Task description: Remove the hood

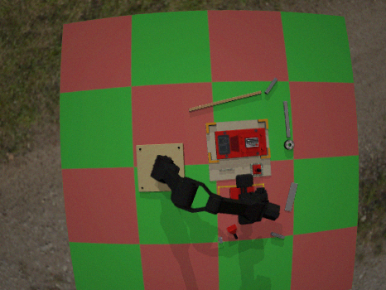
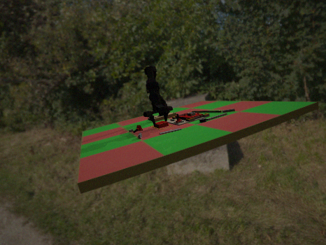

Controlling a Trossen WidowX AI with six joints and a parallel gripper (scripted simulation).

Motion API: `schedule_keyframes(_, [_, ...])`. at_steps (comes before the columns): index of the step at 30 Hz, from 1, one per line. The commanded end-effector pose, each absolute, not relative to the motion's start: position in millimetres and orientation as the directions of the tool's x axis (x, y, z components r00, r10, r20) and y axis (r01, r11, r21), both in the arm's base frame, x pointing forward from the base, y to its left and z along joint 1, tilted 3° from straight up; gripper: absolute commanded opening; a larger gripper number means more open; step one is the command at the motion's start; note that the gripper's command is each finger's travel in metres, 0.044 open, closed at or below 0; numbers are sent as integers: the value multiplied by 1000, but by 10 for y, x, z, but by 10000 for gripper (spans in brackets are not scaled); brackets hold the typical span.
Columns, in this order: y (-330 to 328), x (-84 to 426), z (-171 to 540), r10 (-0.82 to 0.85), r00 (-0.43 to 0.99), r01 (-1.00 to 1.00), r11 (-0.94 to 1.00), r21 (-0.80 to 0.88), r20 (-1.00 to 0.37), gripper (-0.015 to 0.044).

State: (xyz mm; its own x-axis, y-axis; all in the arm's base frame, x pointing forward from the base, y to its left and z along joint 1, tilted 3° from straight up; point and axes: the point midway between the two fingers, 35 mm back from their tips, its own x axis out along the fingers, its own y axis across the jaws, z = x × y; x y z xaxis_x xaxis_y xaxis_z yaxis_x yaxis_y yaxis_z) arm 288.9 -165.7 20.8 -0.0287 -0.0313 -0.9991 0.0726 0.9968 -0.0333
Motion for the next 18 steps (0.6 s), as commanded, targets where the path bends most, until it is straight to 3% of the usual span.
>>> schedule_keyframes(1, [-1658,2893,234,-32,-29,73,997,-34,-999,440])
schedule_keyframes(9, [-1638,2917,896,-30,-32,73,997,-33,-999,440])
schedule_keyframes(18, [-1636,2915,918,-30,-32,73,997,-33,-999,440])
